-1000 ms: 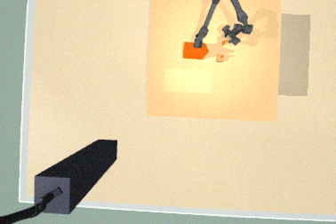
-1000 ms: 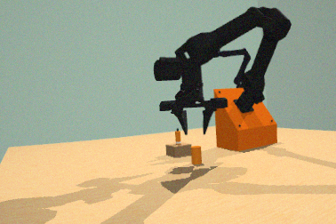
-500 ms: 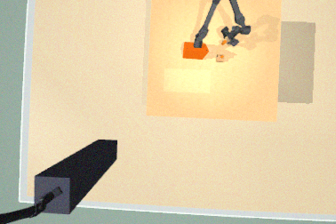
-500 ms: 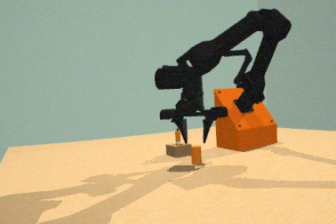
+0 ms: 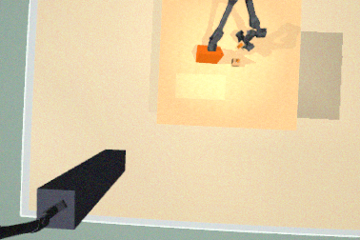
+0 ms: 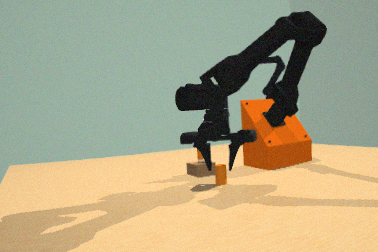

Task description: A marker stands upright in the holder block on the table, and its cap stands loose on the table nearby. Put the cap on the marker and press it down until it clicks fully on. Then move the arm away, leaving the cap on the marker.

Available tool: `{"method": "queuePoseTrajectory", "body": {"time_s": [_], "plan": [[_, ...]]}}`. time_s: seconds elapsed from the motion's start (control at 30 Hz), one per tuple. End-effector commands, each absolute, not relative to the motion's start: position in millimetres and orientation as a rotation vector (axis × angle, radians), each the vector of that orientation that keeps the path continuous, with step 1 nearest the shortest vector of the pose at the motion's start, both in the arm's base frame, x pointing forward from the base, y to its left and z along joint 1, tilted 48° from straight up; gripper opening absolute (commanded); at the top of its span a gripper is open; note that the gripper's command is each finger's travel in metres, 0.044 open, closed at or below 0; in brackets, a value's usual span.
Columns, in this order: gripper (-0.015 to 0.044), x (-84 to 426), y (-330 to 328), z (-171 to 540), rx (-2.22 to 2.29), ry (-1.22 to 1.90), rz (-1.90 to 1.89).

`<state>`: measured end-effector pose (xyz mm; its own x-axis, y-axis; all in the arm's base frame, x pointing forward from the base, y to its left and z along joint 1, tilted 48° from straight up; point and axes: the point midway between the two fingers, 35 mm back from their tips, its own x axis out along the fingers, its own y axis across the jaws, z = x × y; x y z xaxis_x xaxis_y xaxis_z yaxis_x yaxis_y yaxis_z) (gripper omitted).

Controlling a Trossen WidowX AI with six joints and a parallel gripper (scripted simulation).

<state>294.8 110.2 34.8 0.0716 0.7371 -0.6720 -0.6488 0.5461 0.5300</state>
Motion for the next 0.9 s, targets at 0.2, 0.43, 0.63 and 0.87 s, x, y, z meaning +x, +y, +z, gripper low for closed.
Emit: {"method": "queuePoseTrajectory", "body": {"time_s": [0.2, 0.43, 0.63, 0.87], "plan": [[0.0247, 294.1, 122.4, 22.8, 0.105, 1.082, 1.040], [0.0195, 293.6, 126.6, 19.3, 0.107, 1.081, 1.041], [0.0116, 293.6, 126.6, 19.3, 0.107, 1.081, 1.041], [0.0030, 293.3, 125.5, 20.5, 0.107, 1.081, 1.040]]}}
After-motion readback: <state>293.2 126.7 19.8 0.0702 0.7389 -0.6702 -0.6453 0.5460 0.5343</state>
